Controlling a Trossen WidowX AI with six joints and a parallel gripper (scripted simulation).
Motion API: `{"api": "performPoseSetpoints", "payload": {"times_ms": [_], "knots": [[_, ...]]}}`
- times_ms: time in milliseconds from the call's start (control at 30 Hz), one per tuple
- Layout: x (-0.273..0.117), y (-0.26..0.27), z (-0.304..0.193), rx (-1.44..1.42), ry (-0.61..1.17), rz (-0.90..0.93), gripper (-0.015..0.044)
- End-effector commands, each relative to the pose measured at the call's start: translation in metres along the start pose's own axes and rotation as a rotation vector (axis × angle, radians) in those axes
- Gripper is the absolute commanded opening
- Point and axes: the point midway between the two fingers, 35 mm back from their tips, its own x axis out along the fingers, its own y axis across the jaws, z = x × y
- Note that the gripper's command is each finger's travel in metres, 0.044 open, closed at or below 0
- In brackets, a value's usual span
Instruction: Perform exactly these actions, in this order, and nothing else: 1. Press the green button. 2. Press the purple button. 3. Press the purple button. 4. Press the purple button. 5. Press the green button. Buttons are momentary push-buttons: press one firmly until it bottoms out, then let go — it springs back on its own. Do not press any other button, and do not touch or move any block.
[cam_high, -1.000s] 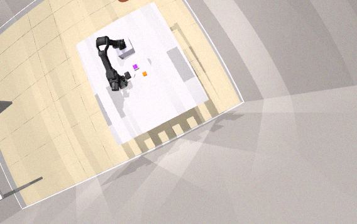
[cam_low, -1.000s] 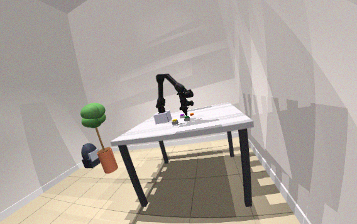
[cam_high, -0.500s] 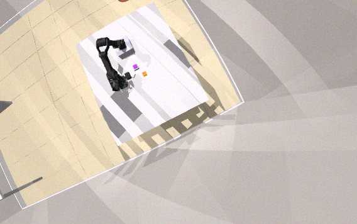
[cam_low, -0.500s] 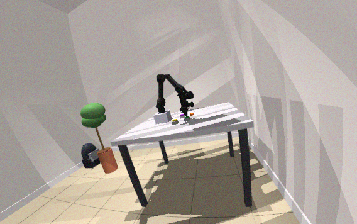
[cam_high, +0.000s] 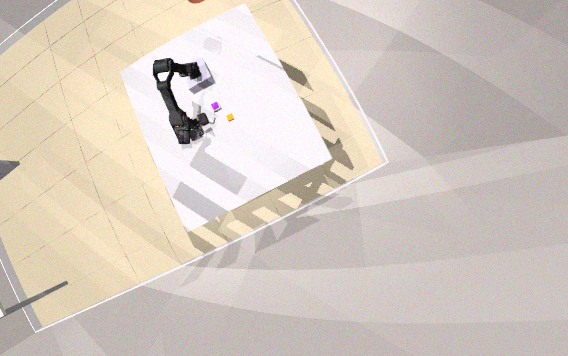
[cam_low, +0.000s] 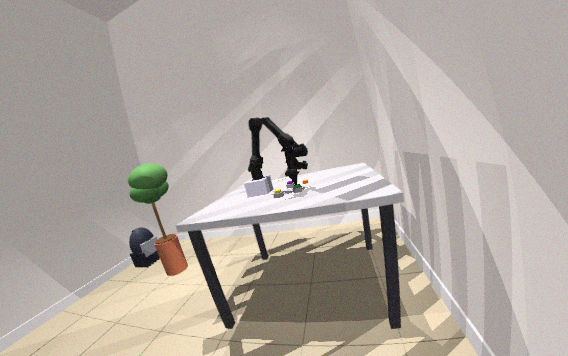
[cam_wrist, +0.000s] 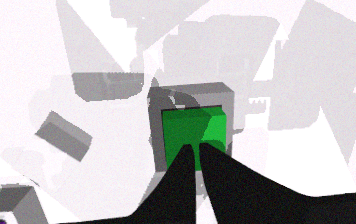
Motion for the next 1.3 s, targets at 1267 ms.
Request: {"api": "performPoseSetpoints", "payload": {"times_ms": [1267], "knots": [[-0.022, 0.148, -0.070, 0.000, -0.006, 0.010, 0.0020]]}}
